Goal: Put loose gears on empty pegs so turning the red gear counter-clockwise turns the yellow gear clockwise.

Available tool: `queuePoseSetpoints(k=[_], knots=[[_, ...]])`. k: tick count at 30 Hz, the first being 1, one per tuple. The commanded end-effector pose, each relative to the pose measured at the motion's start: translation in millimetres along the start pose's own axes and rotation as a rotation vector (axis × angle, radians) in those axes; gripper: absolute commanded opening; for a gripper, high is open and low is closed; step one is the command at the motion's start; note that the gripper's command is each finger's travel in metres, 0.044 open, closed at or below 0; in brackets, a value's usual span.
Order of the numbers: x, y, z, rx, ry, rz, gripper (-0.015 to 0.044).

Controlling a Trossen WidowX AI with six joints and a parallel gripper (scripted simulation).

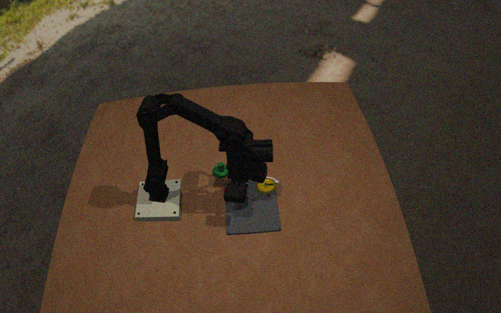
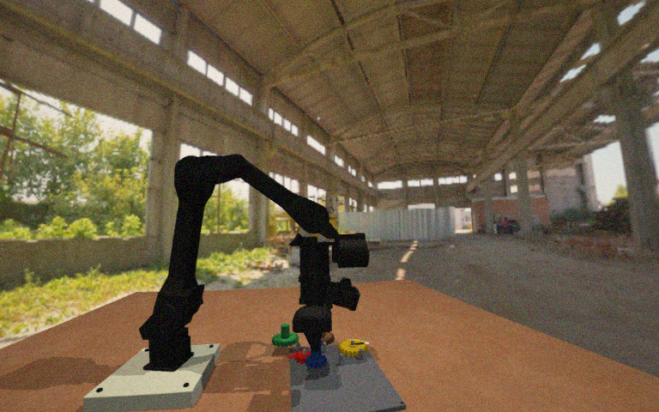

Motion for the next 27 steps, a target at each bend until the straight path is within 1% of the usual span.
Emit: queuePoseSetpoints(k=[1,4,9,27], knots=[[-0.1,-0.7,-1.2,-0.003,0.0,0.112,0.0],[0.5,-1.0,-1.8,-0.003,0.0,0.15,0.0],[0.9,-0.6,-2.7,-0.003,0.0,0.109,0.0],[0.3,-1.2,-5.6,-0.003,-0.001,-0.347,0.0]])
Point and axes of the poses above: the point midway between the two fingers, 35 mm back from their tips, its own z axis back along the fingers, its own y axis across the jaws, x = y × z, the point moved 7 cm from there along z, back along the fingers, and after that the axes turned 2 degrees about -z, right-handed, at the moved point
